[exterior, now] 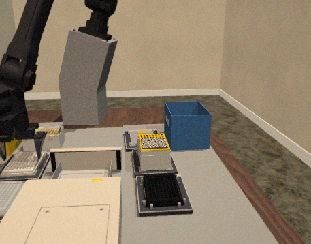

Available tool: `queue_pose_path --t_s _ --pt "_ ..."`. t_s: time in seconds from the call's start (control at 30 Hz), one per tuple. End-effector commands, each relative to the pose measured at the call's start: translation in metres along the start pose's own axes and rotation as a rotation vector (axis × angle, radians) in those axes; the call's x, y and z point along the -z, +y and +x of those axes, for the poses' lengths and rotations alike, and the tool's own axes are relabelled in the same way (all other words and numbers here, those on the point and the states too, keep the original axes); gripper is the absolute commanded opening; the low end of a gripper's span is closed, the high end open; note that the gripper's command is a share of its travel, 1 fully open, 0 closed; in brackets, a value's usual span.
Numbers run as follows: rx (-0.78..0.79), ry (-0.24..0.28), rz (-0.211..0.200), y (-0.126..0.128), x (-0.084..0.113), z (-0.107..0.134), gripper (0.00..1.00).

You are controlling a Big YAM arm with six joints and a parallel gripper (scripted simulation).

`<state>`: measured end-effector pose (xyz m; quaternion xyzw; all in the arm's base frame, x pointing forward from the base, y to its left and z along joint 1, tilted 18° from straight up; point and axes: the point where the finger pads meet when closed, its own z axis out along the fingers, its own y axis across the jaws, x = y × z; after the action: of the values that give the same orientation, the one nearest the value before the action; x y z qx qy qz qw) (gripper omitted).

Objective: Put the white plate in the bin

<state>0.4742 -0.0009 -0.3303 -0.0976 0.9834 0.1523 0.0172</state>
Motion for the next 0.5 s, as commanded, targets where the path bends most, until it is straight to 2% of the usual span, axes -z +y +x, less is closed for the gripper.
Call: queue_pose_path --t_s 0.0,0.47 --pt "0.013 -0.009 -0.001 0.005 -0.014 -0.009 1.00" --pt "0.015 -0.002 -0.003 0.006 -0.026 -0.007 1.00"
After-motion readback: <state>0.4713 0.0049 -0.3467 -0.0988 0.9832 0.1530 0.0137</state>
